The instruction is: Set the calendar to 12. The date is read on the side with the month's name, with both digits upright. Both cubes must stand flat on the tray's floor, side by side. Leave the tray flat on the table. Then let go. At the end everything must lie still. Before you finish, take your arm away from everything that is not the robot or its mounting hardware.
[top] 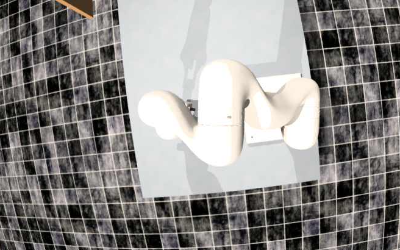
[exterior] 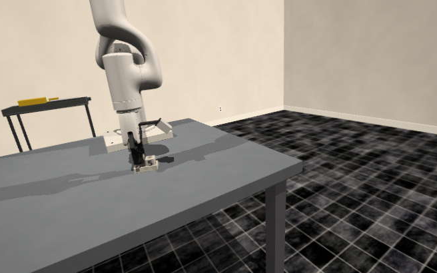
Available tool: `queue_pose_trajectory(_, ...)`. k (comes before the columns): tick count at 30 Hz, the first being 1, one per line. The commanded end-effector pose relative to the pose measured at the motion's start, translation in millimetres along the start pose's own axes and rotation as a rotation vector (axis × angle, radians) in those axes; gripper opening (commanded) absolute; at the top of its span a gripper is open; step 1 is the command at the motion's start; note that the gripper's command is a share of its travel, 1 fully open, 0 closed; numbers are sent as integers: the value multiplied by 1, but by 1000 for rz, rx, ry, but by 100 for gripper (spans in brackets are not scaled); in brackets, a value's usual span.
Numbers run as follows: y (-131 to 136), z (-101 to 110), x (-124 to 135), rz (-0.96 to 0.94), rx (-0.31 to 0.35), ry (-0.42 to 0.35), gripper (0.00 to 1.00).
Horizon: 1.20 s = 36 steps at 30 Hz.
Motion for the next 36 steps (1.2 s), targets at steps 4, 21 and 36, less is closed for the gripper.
queue_pose_trajectory(4, 1, 1, 0, 0, 2, 1, 27)
queue_pose_trajectory(21, 1, -2, 0, 0, 2, 1, 27)
queue_pose_trajectory(36, 1, -8, 0, 0, 2, 1, 27)
Point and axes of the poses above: the point where the finger pads meet when closed, its own z axis back along the fingers, its own y axis across the jaws, x = y × z, the point moved 4 cm from there along z, back along the fingers, and after that the axes turned 10 degrees about -z, right-handed, at the moved point
